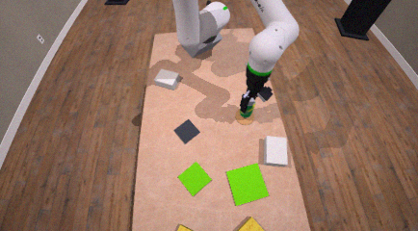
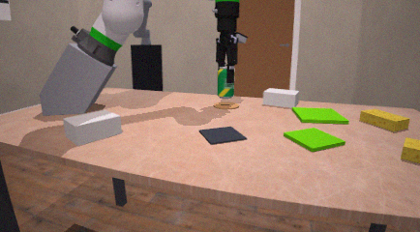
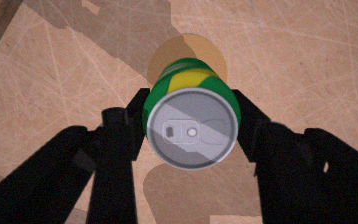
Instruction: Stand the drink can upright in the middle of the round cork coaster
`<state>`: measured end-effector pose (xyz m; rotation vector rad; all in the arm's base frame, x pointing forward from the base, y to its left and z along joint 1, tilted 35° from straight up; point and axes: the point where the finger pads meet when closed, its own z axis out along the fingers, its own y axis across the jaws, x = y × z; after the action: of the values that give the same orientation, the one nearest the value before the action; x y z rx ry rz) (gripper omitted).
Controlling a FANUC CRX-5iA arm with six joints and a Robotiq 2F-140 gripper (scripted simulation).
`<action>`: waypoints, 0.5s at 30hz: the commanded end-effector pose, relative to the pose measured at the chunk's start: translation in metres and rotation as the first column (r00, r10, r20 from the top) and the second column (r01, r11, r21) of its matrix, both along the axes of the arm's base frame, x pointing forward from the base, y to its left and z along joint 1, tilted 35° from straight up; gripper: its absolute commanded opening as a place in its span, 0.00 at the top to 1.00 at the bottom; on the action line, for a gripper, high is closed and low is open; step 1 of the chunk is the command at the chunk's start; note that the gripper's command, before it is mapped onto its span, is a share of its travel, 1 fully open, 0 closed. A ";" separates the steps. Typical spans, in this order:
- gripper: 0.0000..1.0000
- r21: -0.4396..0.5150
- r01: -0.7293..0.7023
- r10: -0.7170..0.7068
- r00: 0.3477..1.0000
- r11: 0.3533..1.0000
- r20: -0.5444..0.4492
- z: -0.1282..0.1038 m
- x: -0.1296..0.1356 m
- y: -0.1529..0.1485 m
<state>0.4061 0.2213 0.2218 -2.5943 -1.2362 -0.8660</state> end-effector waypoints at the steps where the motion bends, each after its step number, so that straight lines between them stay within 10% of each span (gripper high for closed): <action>1: 0.90 0.002 0.000 0.000 1.000 1.000 0.004 -0.009 0.010 0.007; 15: 0.90 0.002 0.000 0.000 1.000 1.000 0.004 -0.020 0.016 0.012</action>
<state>0.4199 0.2317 0.2031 -2.5929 -1.2363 -0.8698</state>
